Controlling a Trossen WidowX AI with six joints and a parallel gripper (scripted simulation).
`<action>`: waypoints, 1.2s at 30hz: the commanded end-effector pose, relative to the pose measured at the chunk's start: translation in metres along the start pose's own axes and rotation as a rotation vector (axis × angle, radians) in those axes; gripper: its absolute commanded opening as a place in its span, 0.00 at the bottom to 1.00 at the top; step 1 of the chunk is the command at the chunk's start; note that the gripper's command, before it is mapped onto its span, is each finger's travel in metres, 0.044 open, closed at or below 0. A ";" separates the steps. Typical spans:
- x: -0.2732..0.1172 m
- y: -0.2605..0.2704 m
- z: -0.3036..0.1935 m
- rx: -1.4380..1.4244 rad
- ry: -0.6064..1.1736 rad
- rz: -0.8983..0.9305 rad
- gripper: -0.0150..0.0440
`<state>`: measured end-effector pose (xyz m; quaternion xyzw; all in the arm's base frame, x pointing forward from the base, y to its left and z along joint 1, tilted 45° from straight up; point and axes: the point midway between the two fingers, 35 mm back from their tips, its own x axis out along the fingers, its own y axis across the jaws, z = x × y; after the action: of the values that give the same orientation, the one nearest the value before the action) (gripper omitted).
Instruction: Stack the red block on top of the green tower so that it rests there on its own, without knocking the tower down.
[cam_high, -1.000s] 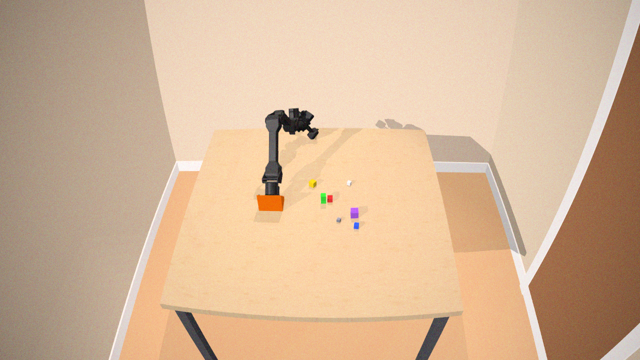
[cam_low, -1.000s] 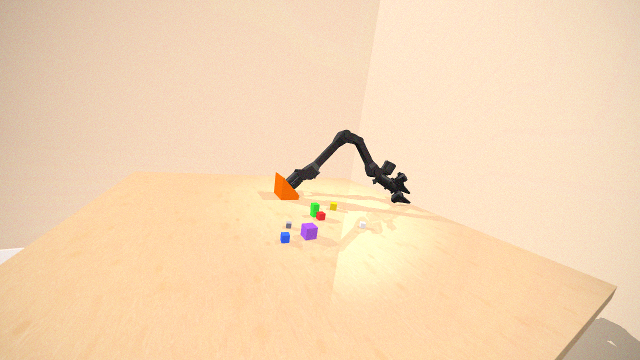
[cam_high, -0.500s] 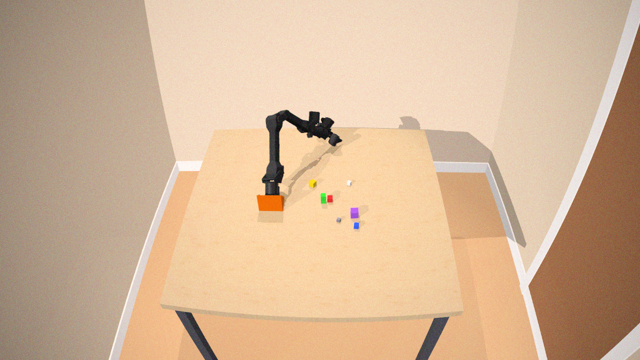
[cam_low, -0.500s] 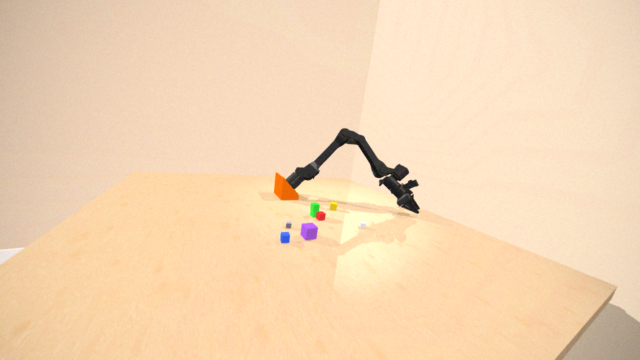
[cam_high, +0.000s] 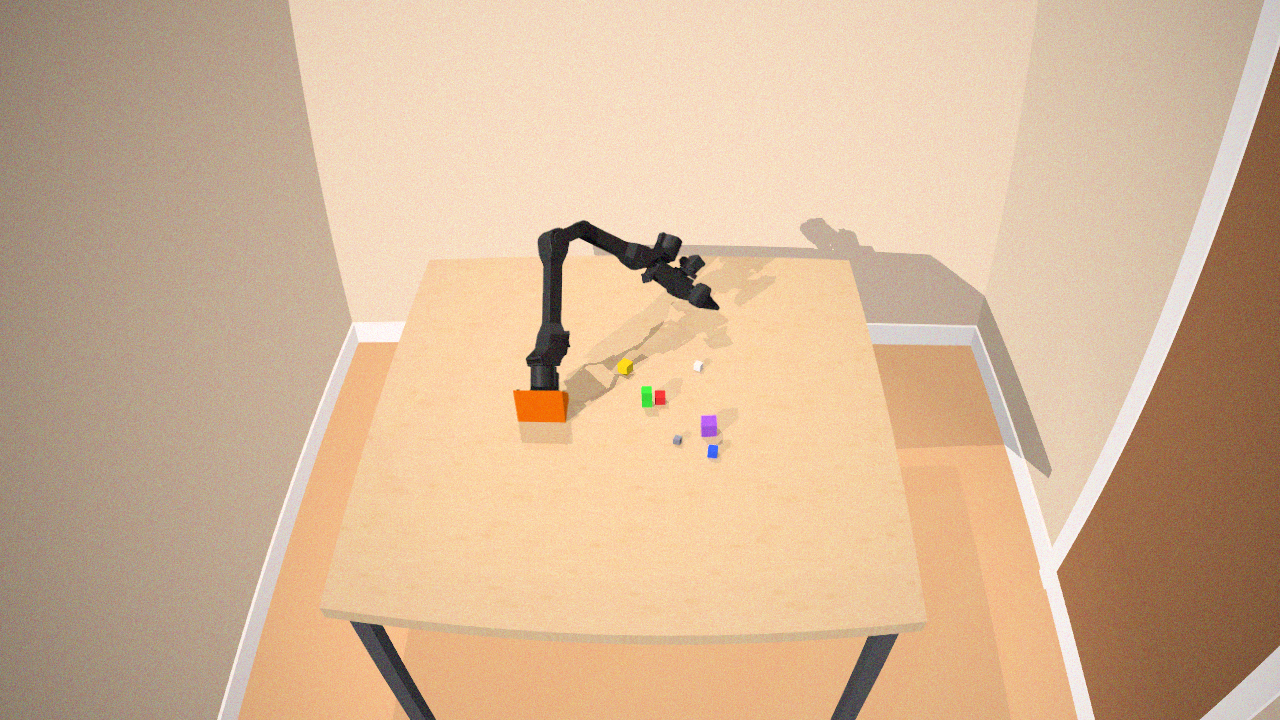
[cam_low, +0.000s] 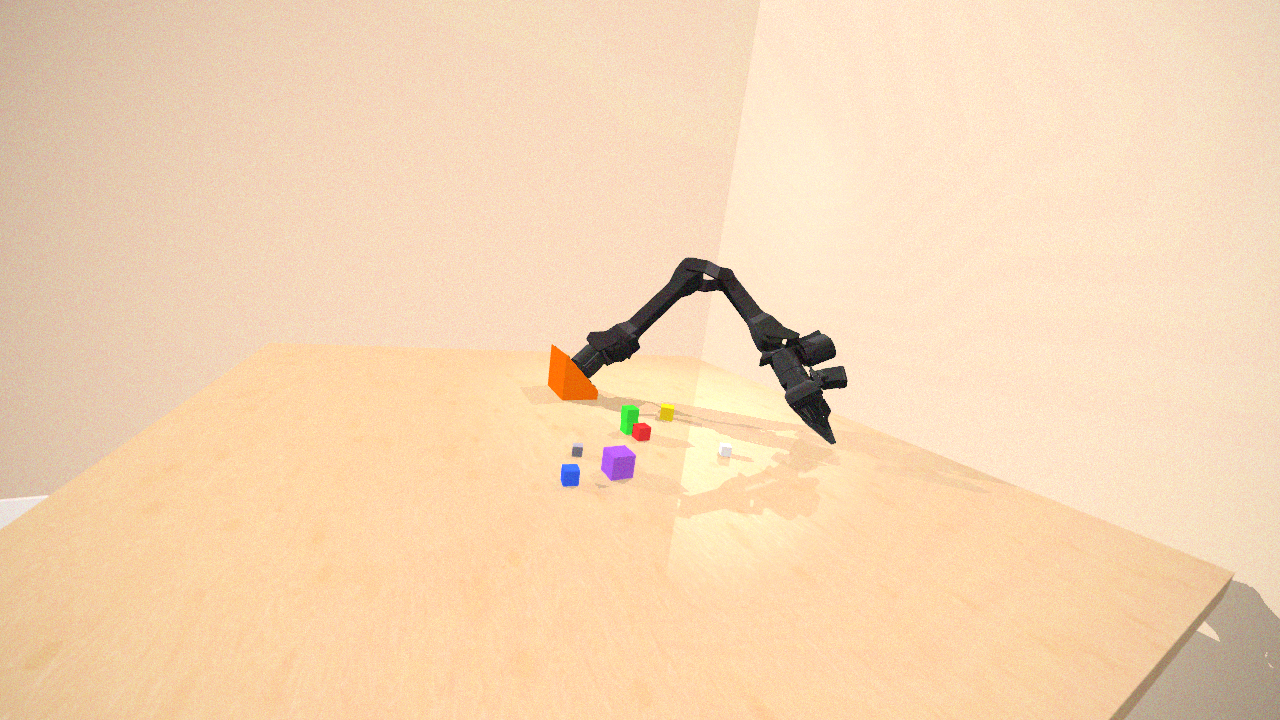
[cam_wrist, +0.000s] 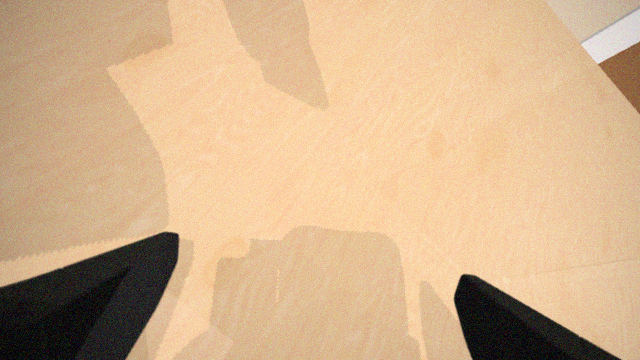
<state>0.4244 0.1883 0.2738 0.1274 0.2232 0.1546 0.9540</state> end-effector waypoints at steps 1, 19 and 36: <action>0.010 -0.051 -0.020 -0.049 0.110 -0.077 1.00; -0.024 -0.225 -0.107 0.049 0.558 -0.206 1.00; -0.119 -0.272 -0.196 0.404 0.874 0.070 1.00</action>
<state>0.3216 -0.0640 0.0691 0.1869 0.6129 0.1495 0.7530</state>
